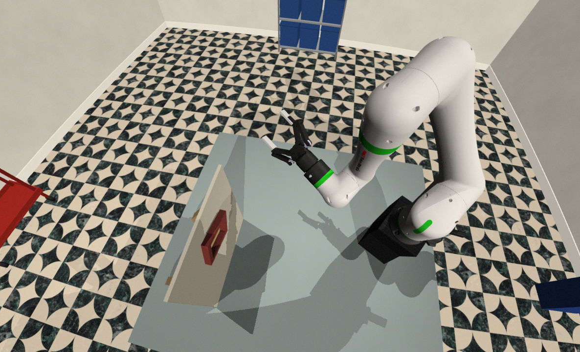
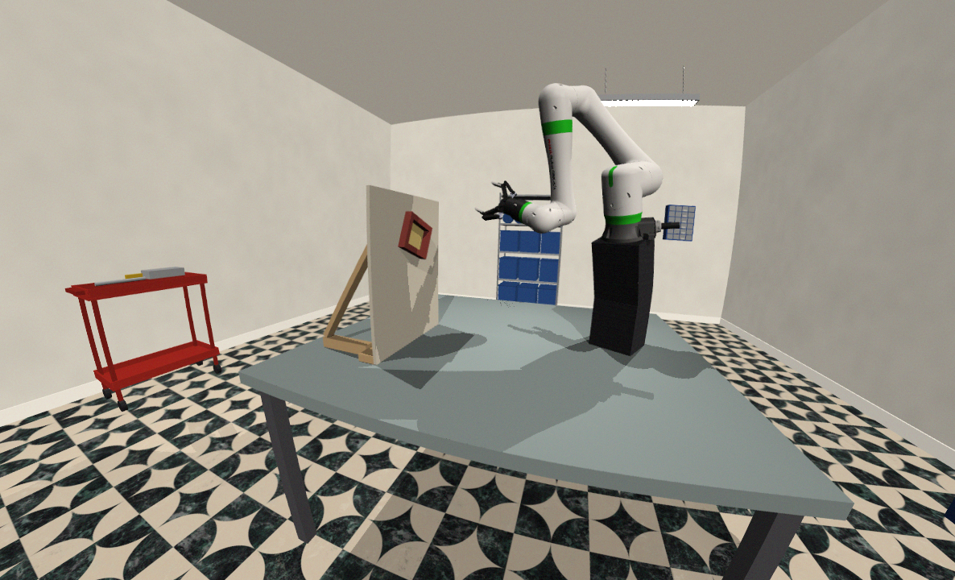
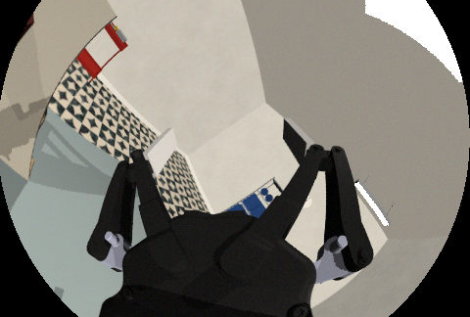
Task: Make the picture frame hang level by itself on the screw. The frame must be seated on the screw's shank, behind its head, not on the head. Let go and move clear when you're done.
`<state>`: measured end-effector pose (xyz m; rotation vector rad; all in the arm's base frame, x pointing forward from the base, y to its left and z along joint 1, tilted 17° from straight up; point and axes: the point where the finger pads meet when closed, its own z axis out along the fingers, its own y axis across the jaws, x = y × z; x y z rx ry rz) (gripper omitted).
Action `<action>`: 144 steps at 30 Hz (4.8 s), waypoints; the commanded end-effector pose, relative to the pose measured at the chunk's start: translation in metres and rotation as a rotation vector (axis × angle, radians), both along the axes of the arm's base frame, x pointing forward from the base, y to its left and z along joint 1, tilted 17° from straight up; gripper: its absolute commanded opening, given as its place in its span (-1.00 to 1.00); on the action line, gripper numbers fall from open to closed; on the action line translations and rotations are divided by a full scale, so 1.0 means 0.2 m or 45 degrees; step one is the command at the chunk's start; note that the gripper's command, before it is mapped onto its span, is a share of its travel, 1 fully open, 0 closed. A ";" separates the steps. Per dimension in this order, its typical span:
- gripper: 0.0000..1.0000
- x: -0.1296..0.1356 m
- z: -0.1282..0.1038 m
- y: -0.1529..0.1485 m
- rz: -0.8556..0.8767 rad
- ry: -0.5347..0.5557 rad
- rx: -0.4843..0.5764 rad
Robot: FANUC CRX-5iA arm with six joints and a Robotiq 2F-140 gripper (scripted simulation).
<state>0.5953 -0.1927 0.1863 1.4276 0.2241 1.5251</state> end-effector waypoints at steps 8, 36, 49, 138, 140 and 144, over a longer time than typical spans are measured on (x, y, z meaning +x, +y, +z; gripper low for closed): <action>1.00 0.14 -0.05 0.79 0.314 0.085 -0.056; 1.00 -0.06 -0.14 2.11 0.716 0.166 -0.163; -0.41 -0.08 -0.14 2.16 0.738 0.169 -0.170; -0.41 0.08 -0.11 2.18 0.738 0.169 -0.170; -0.41 0.10 -0.11 2.18 0.738 0.169 -0.170; -0.41 0.14 -0.10 2.18 0.738 0.169 -0.170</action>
